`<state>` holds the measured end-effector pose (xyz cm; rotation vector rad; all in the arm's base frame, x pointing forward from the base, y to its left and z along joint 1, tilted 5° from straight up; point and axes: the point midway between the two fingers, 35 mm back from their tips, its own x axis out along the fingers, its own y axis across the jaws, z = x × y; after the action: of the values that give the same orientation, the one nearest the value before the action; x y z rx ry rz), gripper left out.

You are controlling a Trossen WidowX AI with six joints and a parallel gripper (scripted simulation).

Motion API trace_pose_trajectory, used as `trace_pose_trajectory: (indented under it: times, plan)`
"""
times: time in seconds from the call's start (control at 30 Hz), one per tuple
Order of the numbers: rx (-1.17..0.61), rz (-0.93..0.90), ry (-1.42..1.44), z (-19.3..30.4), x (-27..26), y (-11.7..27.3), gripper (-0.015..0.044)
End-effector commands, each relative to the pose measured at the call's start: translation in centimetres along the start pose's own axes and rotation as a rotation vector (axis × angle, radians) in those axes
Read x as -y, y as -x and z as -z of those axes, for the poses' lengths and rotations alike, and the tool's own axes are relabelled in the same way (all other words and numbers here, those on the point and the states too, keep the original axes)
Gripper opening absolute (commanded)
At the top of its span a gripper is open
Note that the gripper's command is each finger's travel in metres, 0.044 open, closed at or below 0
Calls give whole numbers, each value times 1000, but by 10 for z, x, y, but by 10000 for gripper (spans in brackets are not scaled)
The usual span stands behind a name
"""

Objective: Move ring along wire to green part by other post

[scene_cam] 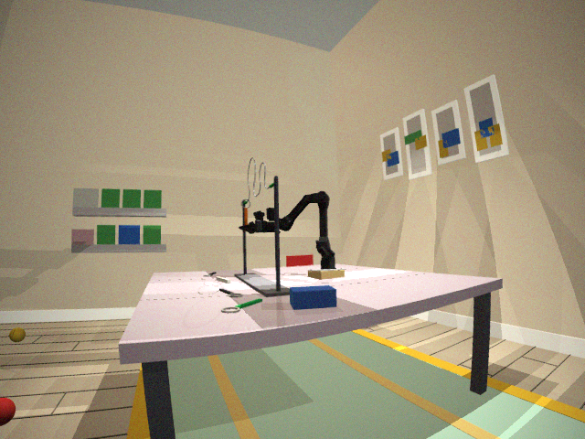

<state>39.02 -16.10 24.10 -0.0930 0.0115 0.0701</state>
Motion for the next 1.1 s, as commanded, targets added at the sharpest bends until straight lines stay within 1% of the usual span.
trace_pose_trajectory:
  times: [0.0, 1.07]
  plan:
    - [11, 4, 8, -6, 1, 0, -150]
    - [10, 5, 8, -6, -5, 0, -150]
